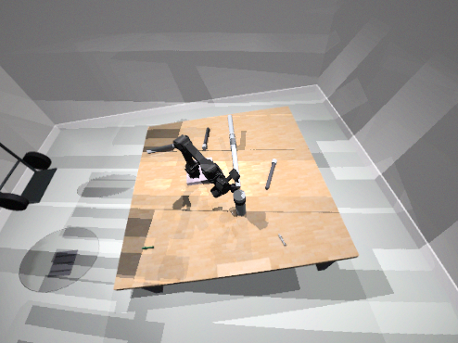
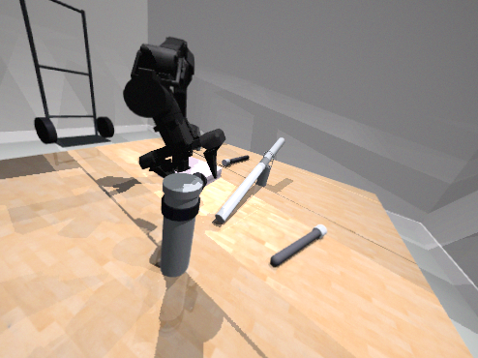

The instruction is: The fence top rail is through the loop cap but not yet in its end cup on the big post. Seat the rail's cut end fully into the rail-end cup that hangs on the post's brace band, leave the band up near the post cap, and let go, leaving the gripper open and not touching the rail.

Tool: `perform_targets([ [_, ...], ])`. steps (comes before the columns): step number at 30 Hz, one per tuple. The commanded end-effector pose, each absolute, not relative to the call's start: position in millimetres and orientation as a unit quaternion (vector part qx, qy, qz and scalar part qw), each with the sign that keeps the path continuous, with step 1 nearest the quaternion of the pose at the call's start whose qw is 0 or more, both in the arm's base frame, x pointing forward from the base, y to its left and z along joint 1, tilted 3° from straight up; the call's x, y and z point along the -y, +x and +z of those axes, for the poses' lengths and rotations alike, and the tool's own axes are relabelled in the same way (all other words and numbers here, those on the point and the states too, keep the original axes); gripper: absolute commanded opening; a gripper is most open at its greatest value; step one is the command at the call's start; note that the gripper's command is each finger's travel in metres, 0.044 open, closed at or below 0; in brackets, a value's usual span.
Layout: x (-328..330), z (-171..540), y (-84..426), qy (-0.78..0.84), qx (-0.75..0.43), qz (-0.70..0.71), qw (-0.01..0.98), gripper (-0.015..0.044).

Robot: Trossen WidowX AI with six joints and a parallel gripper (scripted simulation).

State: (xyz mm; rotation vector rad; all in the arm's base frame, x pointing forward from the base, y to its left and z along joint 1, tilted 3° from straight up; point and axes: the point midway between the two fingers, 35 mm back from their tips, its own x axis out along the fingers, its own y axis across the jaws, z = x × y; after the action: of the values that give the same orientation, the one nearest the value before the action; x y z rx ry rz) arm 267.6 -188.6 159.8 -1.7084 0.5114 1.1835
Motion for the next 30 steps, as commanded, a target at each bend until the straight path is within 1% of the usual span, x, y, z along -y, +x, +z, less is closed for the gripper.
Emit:
perform_targets([
  [1,187,151,269,-0.696,-0.212,0.488,0.482,0.044],
  [18,181,131,278,-0.696,-0.212,0.487,0.482,0.044],
  [30,181,131,278,-0.696,-0.212,0.487,0.482,0.0125],
])
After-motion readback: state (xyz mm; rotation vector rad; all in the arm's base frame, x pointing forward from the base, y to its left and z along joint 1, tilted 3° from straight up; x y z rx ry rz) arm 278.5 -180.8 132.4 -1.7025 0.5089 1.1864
